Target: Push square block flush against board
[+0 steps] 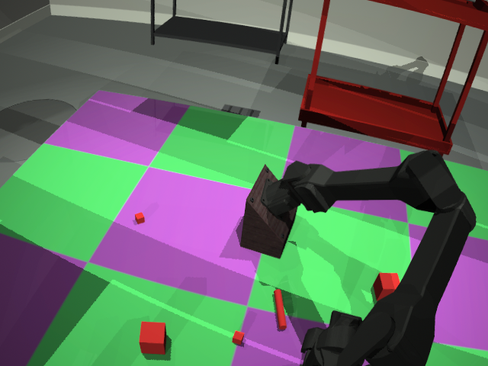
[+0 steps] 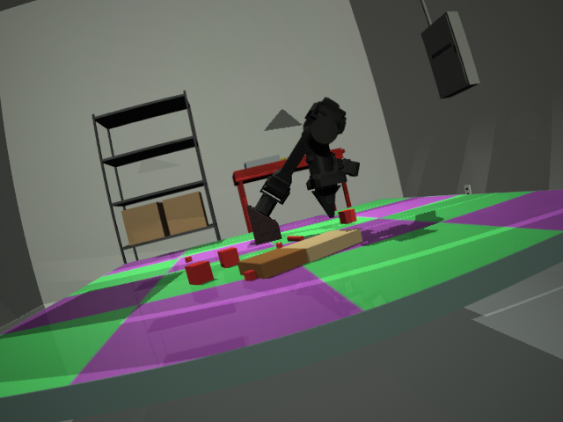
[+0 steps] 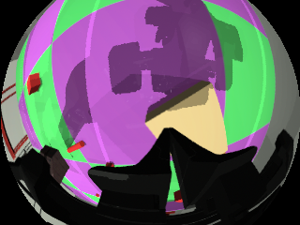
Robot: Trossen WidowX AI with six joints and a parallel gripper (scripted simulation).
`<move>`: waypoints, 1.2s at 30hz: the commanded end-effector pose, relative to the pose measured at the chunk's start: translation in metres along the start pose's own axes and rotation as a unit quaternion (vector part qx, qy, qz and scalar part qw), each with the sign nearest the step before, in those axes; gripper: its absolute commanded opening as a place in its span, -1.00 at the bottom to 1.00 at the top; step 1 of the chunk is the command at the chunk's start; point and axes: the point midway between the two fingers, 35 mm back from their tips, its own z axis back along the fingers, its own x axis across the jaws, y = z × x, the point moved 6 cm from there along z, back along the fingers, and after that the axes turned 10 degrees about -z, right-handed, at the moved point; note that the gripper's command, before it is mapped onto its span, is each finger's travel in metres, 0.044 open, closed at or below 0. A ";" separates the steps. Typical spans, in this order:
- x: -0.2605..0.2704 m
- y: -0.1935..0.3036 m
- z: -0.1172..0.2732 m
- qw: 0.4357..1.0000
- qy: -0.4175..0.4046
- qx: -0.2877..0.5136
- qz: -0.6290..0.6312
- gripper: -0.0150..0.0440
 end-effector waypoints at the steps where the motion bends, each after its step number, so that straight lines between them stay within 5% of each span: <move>1: -0.014 0.018 0.001 0.998 0.002 0.003 -0.060 -0.49; 36: -0.078 0.187 -0.006 0.865 -0.007 -0.004 -0.501 -0.49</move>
